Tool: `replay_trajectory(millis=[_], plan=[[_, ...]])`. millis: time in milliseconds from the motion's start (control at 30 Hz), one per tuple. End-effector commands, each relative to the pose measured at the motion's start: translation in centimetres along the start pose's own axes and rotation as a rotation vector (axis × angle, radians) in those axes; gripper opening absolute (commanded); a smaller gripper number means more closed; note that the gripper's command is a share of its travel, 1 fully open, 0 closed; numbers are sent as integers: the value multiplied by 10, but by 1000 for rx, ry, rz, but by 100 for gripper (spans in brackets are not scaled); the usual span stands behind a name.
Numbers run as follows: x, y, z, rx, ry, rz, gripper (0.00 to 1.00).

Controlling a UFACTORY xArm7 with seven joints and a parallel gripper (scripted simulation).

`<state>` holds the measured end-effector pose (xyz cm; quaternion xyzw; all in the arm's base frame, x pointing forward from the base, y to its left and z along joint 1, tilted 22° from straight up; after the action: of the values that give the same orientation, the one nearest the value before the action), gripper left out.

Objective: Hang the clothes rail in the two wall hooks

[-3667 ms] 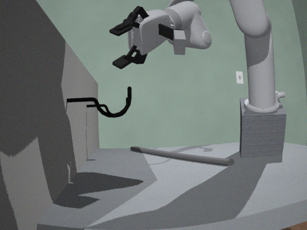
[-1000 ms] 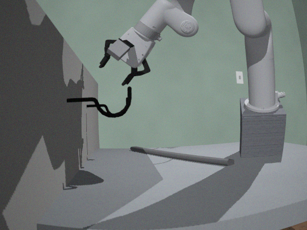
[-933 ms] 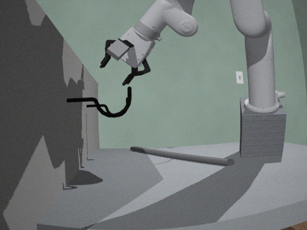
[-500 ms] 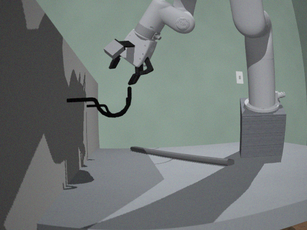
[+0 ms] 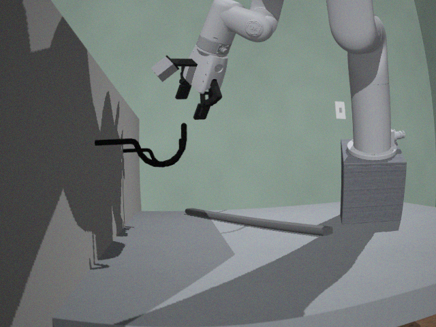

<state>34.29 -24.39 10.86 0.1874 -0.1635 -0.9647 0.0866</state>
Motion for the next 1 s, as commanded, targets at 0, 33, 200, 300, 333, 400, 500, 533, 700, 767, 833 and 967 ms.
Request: replay_trajectory(millis=[0, 33, 200, 300, 333, 400, 500, 533, 700, 767, 833, 967], plan=[[14, 7, 0, -27, -53, -133, 100], [19, 7, 0, -32, -65, -164, 100], [33, 8, 0, -46, -100, -256, 100], [42, 9, 1, -61, -135, -349, 100], [42, 9, 1, -66, -146, -380, 100], [47, 8, 2, -77, -169, -441, 100], [56, 6, 3, -93, -202, -534, 100], [56, 7, 3, -99, -214, -565, 100], [69, 1, 7, -118, -247, -657, 100], [76, -4, 10, -132, -269, -719, 100], [78, -6, 11, -145, -291, -780, 100], [81, -8, 13, -174, -335, -903, 100]])
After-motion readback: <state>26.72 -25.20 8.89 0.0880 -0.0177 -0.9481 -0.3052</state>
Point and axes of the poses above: the point where the finger pads meet when closed, its own z axis back along the fingers, its own y axis across the jaws, x = y × z, the point moved 2 cm from there along z, back along the fingers, and after that the axes turned 14 degrees about -z, right-handed, at the moved point
